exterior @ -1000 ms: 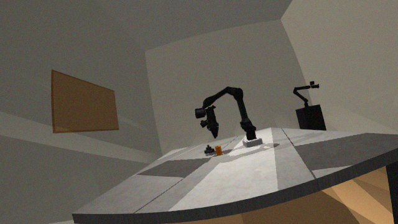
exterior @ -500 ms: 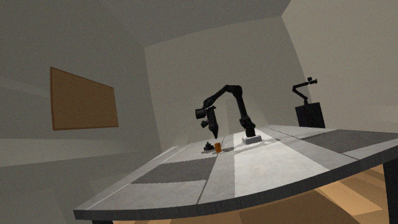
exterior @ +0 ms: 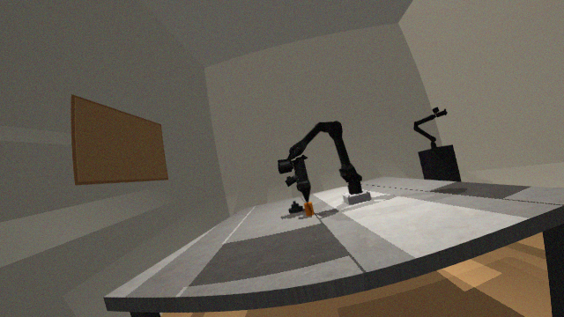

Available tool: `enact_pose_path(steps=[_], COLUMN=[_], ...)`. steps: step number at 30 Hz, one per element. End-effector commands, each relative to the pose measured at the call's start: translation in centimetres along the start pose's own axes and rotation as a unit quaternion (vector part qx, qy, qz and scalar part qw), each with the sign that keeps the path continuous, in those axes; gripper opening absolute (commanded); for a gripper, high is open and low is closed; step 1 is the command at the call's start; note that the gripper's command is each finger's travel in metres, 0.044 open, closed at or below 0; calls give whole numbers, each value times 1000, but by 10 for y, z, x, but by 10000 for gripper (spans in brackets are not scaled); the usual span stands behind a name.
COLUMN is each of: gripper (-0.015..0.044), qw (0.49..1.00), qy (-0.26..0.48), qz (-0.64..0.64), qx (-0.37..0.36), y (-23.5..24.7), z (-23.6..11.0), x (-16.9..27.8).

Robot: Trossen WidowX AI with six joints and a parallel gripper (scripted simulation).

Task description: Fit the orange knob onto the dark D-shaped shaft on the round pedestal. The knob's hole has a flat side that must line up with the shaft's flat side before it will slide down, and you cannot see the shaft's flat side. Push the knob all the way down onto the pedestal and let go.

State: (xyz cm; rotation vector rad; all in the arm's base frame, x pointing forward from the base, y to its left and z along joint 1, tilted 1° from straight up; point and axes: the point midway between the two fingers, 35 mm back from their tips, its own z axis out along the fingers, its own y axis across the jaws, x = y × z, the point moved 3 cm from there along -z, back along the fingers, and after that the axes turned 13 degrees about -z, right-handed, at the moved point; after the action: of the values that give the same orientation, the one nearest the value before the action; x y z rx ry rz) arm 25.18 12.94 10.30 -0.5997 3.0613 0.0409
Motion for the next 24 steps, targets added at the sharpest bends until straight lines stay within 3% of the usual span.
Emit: enact_pose_path(steps=[1,24], gripper=[440,440], qw=[1000,1000], qy=[1,1], qz=[-3,-3], qx=[3,3], y=[-1,-1], z=[8,45], x=[0,-1])
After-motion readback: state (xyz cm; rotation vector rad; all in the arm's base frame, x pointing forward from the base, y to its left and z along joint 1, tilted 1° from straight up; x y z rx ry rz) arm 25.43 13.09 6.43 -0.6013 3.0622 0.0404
